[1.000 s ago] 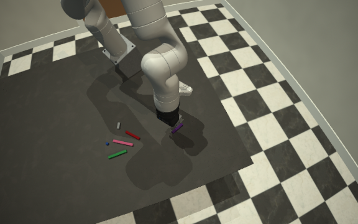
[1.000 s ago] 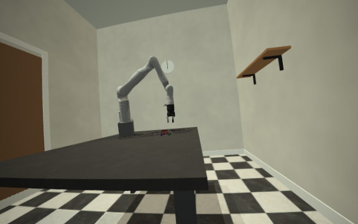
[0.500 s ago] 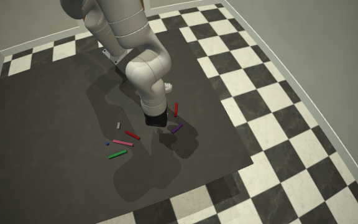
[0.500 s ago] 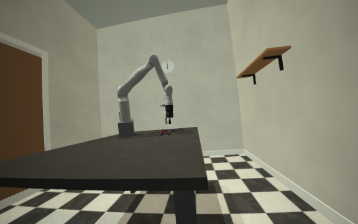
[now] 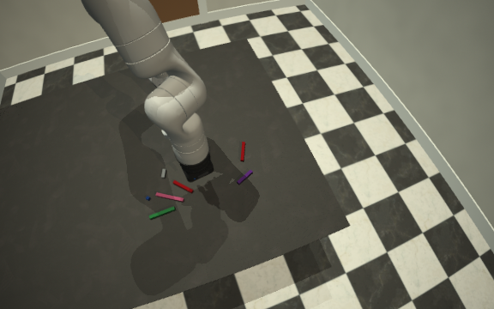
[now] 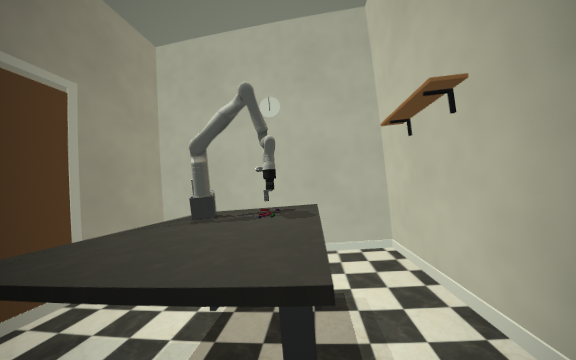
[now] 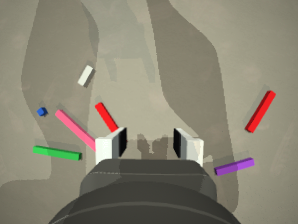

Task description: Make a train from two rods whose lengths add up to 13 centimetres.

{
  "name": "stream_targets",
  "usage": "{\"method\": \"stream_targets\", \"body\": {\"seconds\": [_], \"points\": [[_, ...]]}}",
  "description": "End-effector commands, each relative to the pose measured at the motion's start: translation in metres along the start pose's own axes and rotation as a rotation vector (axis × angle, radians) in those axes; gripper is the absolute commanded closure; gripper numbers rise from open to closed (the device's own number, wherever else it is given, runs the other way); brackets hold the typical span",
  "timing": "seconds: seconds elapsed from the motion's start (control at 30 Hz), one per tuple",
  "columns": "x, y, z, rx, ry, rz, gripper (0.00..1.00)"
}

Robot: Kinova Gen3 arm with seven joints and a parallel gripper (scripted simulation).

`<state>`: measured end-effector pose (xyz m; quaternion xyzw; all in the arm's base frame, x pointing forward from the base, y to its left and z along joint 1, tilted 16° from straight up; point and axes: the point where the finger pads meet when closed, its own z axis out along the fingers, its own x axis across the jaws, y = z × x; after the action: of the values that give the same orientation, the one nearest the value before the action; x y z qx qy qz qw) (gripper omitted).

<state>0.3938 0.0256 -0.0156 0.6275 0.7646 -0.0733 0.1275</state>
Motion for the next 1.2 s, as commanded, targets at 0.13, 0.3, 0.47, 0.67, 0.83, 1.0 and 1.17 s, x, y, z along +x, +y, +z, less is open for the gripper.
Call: {"method": "stream_targets", "body": {"seconds": [0.13,0.3,0.47,0.67,0.83,1.0,1.17], "points": [[-0.03,-0.006,0.002,-0.005,0.013,-0.22,0.0],[-0.043,-0.008,0.003,-0.014,0.016,-0.381,0.0],[-0.049,-0.009,0.003,-0.02,0.016,-0.457,0.0],[-0.057,-0.01,0.004,-0.027,0.017,-0.558,0.0],[-0.059,-0.01,0.004,-0.031,0.017,-0.595,0.0],[-0.06,-0.01,0.004,-0.031,0.017,-0.602,0.0],[-0.06,-0.01,0.004,-0.031,0.017,-0.603,0.46]]}}
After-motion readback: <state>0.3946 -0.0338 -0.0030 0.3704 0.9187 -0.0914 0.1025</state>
